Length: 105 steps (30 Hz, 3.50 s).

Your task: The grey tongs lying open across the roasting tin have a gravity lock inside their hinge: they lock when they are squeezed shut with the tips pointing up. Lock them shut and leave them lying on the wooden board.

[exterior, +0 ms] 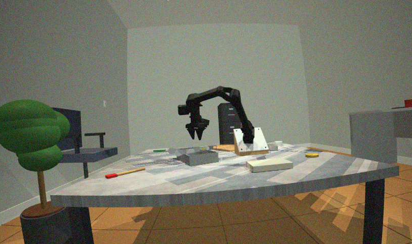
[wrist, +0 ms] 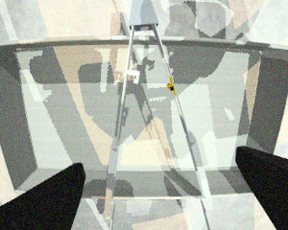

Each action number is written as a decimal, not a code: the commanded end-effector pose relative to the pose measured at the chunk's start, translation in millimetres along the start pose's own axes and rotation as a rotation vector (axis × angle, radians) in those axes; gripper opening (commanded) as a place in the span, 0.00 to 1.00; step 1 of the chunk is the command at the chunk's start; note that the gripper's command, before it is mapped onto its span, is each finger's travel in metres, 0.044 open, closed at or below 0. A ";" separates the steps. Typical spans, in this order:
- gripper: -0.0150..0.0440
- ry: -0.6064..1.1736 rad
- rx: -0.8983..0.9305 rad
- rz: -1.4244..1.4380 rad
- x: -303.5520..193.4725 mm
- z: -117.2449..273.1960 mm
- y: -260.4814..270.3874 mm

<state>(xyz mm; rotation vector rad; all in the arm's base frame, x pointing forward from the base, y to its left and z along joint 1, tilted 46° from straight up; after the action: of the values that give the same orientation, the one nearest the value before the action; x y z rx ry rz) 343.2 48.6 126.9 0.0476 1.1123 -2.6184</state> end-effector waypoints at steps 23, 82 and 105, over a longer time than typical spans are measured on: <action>1.00 -0.001 -0.001 -0.014 -0.9 -30.3 4.6; 0.75 0.001 -0.004 -0.006 1.3 -96.3 1.7; 0.49 0.001 -0.004 -0.006 1.3 -96.3 1.7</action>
<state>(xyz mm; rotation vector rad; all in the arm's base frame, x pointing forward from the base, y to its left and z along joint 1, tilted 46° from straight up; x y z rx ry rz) 334.0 115.3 57.8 0.0420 1.1198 -2.6238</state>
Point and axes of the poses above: the point midway between the two fingers, 35 mm back from their tips, its own z axis back along the fingers, its own y axis across the jaws, x = y × z, the point moved 2 cm from there along z, back along the fingers, and after that the axes turned 15 degrees about -z, right-handed, at the moved point
